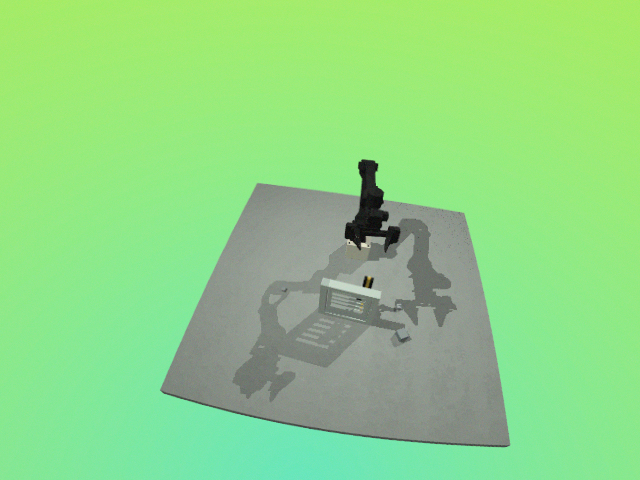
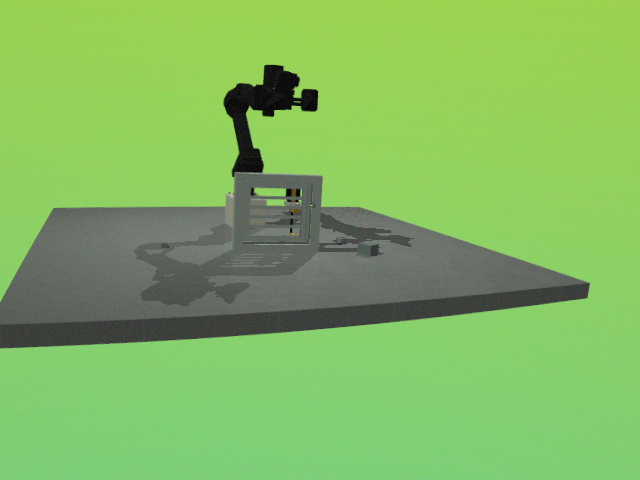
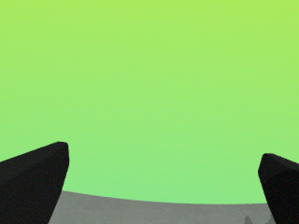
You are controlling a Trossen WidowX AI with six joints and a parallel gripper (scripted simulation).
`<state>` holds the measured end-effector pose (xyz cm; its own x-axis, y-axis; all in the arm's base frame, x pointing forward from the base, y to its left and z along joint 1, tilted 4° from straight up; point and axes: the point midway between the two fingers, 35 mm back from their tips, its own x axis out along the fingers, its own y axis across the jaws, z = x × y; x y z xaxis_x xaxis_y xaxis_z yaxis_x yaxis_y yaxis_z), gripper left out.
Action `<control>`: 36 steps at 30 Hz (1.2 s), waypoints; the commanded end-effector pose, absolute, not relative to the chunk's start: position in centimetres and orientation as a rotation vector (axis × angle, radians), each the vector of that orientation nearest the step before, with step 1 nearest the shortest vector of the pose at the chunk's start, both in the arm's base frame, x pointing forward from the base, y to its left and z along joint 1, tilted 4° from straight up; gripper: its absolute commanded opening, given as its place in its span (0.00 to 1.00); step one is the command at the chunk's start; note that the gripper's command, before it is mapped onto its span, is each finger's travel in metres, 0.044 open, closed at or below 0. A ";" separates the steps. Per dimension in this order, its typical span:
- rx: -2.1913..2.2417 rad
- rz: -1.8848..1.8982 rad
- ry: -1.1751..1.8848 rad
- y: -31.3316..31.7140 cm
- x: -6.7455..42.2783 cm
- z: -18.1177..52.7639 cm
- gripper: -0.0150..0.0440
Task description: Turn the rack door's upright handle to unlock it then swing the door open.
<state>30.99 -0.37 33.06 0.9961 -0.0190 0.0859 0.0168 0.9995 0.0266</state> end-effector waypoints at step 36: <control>0.152 -0.056 0.974 1.4 34.2 20.8 0.75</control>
